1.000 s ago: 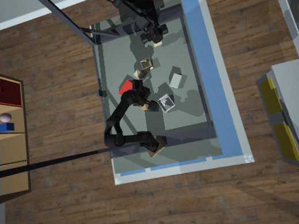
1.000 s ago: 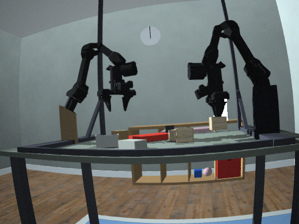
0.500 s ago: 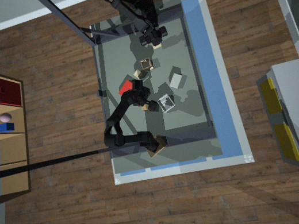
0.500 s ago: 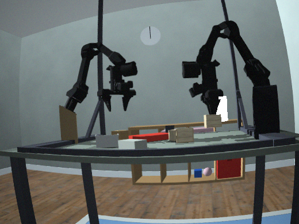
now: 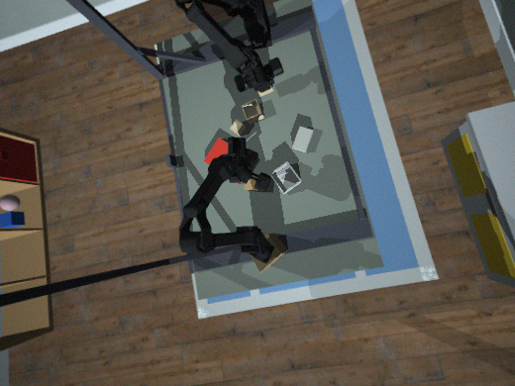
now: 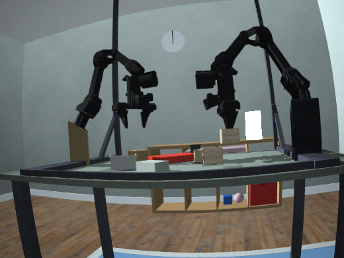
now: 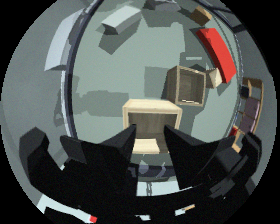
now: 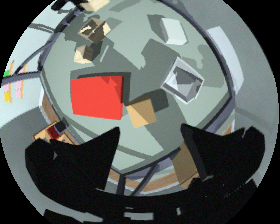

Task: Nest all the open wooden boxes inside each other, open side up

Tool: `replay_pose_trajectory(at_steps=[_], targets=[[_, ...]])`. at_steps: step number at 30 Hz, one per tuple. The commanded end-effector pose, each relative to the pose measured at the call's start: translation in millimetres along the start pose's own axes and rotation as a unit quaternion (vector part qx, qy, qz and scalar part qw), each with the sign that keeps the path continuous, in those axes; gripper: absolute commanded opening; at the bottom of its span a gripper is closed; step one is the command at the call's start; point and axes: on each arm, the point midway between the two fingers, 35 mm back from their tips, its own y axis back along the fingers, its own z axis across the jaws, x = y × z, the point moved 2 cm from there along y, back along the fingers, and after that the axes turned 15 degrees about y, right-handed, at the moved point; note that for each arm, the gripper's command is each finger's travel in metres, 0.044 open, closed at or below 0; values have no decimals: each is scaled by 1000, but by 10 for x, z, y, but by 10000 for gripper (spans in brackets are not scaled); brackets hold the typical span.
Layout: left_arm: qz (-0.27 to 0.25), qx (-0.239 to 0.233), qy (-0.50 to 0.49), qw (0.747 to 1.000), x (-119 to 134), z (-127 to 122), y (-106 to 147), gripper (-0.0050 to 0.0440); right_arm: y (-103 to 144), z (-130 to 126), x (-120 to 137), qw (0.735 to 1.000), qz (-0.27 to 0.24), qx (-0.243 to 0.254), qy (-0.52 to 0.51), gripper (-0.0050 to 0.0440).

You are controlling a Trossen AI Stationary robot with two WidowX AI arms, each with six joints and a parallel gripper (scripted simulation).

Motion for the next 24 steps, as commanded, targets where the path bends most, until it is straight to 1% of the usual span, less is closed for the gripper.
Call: replay_pose_trajectory(at_steps=[1,3,17,19,24], targets=[[-7,3,-4,1000,-143,-201,85,250,46,23,-17,1000,-9,-3,6,400],[-7,2,-4,1000,-164,-240,96,250,46,23,-17,1000,-9,-3,6,400],[-5,7,-5,1000,-352,-881,247,250,46,23,-17,1000,-9,-3,6,400],[-5,7,-5,1000,-352,-881,247,250,46,23,-17,1000,-9,-3,6,400],[-5,7,-5,1000,-370,-1017,277,250,46,23,-17,1000,-9,-3,6,400]])
